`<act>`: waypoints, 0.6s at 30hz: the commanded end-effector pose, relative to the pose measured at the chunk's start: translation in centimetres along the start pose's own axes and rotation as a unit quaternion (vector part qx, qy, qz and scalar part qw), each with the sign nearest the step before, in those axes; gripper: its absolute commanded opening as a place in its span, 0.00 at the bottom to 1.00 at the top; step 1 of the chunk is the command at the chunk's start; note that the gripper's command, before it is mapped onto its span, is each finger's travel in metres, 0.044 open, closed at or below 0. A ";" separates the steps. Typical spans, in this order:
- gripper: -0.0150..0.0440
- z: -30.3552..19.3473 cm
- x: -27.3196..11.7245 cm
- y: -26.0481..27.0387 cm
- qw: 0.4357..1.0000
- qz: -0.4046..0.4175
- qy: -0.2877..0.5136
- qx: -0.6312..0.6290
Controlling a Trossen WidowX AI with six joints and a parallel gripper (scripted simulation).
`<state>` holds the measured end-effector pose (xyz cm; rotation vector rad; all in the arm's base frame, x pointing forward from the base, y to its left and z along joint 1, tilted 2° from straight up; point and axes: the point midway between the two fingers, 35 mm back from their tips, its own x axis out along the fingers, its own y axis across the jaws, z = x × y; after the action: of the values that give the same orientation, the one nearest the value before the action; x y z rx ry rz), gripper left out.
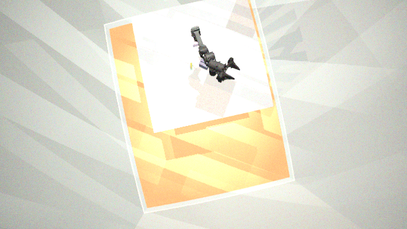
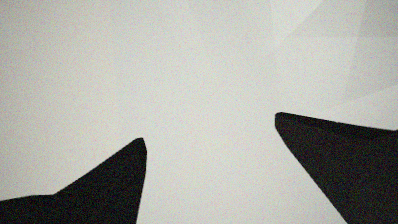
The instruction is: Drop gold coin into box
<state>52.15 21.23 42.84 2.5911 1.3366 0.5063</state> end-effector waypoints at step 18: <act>0.53 -21.7 -0.9 -13.4 0.956 -0.045 0.259 -0.128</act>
<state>37.34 28.45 55.61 2.3167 1.4186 1.1554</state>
